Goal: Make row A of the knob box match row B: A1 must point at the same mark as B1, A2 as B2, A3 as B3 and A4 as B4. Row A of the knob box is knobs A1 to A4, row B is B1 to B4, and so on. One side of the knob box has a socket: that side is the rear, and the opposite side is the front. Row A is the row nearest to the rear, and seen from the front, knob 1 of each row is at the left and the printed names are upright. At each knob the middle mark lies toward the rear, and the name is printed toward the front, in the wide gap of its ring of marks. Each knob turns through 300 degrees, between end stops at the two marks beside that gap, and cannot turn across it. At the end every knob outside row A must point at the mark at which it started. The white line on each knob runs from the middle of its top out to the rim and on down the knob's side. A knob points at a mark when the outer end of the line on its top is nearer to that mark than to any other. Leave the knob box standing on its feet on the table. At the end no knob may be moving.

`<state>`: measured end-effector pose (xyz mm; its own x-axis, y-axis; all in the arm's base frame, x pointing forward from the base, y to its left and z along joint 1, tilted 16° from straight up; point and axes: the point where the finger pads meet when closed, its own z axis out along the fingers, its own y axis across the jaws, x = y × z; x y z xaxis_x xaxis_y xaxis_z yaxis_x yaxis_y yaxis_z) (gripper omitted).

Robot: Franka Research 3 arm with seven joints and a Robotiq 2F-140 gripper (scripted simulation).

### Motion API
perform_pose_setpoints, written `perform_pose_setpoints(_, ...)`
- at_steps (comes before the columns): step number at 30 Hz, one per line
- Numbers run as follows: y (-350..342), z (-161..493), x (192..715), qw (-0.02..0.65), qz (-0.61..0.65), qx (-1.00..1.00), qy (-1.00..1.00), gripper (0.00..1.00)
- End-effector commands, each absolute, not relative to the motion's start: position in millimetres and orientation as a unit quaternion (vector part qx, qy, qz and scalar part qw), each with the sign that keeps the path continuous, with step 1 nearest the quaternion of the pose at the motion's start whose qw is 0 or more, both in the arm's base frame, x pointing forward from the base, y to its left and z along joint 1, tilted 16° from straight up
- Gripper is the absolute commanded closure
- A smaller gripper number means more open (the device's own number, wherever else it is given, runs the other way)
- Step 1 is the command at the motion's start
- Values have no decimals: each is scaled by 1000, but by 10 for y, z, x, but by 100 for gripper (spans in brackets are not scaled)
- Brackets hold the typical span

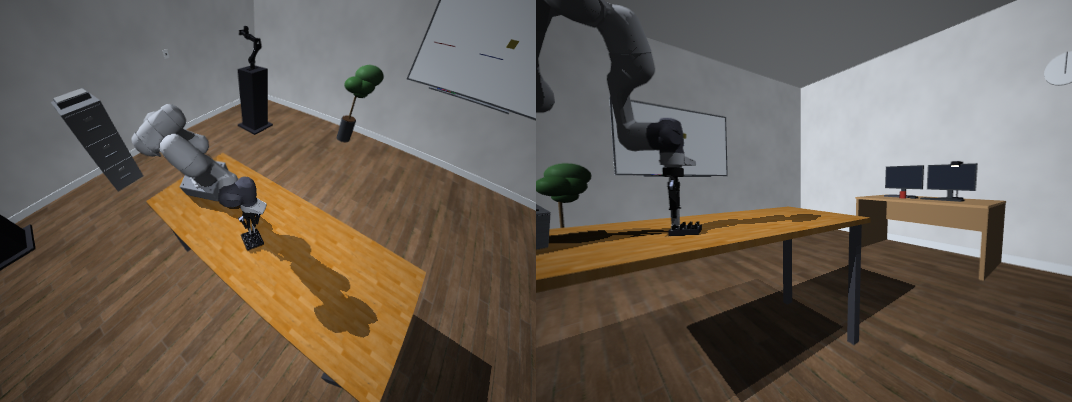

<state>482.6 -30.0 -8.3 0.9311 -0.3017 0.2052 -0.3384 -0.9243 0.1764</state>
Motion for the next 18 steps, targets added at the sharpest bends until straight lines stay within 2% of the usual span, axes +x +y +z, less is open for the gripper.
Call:
perform_pose_setpoints(1,-293,-83,4831,104,87,977,-162,88)
perform_pose_setpoints(18,-224,206,4790,104,87,977,-162,88)
